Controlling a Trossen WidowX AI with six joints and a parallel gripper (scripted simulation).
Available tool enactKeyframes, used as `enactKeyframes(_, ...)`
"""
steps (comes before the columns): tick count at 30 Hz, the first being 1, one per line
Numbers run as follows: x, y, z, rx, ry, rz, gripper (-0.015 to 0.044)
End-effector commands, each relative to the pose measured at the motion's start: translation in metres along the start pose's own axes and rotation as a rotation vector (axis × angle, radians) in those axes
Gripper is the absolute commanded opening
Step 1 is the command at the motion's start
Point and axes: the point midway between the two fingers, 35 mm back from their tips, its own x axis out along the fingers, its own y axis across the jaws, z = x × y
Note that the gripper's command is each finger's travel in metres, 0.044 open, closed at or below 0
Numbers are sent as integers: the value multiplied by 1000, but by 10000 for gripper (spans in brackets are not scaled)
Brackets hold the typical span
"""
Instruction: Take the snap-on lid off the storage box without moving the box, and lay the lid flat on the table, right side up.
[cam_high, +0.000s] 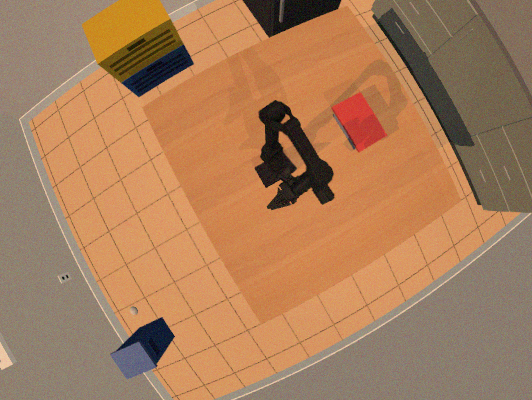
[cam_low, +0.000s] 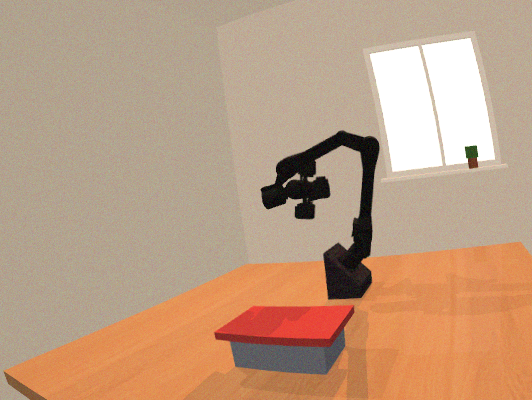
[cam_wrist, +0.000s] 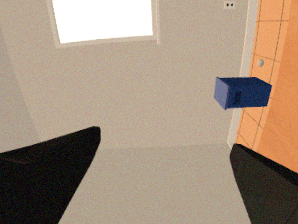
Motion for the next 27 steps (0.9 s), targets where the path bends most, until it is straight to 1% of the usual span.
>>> enactKeyframes(1, -1, -1, 0, 21, 0, -7, 374)
enactKeyframes(3, -6, -11, 1, 192, -2, -68, 321)
enactKeyframes(6, -19, -34, 1, 572, -25, -212, 243)
enactKeyframes(7, -25, -42, 0, 695, -40, -263, 235)
enactKeyframes(10, -43, -64, -5, 1051, -108, -423, 235)
enactKeyframes(12, -48, -68, -11, 1128, -116, -448, 235)
enactKeyframes(15, -68, -86, -19, 1423, -218, -600, 235)
enactKeyframes(18, -93, -104, -26, 1699, -379, -769, 235)
enactKeyframes(20, -112, -114, -31, 1859, -517, -878, 235)
enactKeyframes(22, -119, -117, -32, 1909, -572, -915, 235)
enactKeyframes(25, -147, -128, -37, 2073, -813, -1047, 235)
enactKeyframes(27, -160, -132, -38, 2123, -925, -1093, 235)
